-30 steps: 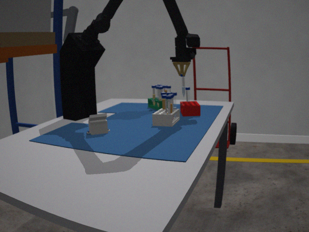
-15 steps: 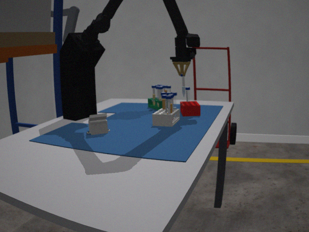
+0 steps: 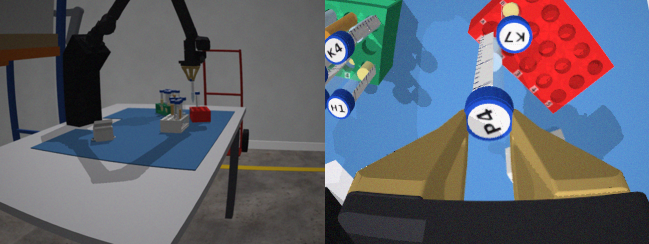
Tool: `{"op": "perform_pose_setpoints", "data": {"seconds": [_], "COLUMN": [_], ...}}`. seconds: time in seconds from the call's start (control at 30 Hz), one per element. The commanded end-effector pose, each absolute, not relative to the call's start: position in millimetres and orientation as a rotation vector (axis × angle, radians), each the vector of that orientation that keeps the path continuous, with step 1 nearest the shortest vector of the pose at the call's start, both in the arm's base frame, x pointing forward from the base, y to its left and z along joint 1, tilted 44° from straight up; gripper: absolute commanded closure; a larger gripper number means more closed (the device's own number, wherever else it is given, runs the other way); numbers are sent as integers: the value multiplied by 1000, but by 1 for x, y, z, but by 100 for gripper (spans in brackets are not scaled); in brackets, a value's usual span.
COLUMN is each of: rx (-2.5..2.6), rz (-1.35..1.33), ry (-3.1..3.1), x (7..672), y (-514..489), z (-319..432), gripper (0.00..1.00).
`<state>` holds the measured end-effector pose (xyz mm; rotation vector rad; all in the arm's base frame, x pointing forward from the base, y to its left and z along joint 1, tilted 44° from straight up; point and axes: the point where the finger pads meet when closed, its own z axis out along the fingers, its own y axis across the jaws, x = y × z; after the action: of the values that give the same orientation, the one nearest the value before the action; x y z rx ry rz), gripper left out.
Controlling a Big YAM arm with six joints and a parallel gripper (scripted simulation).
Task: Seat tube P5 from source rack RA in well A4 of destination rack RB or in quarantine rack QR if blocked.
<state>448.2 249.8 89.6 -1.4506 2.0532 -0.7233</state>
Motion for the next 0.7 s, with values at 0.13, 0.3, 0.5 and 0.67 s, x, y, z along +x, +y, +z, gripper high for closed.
{"op": "perform_pose_setpoints", "data": {"seconds": [0.13,0.3,0.5,0.67], "rx": [-1440,-1434,-1428,-1441], "rz": [-714,-713,-711,-713], "ry": [2030,2028,2025,2028], "x": [459,461,459,461], "y": [258,258,256,258], "z": [96,98,104,94], "gripper": [100,100,100,100]}}
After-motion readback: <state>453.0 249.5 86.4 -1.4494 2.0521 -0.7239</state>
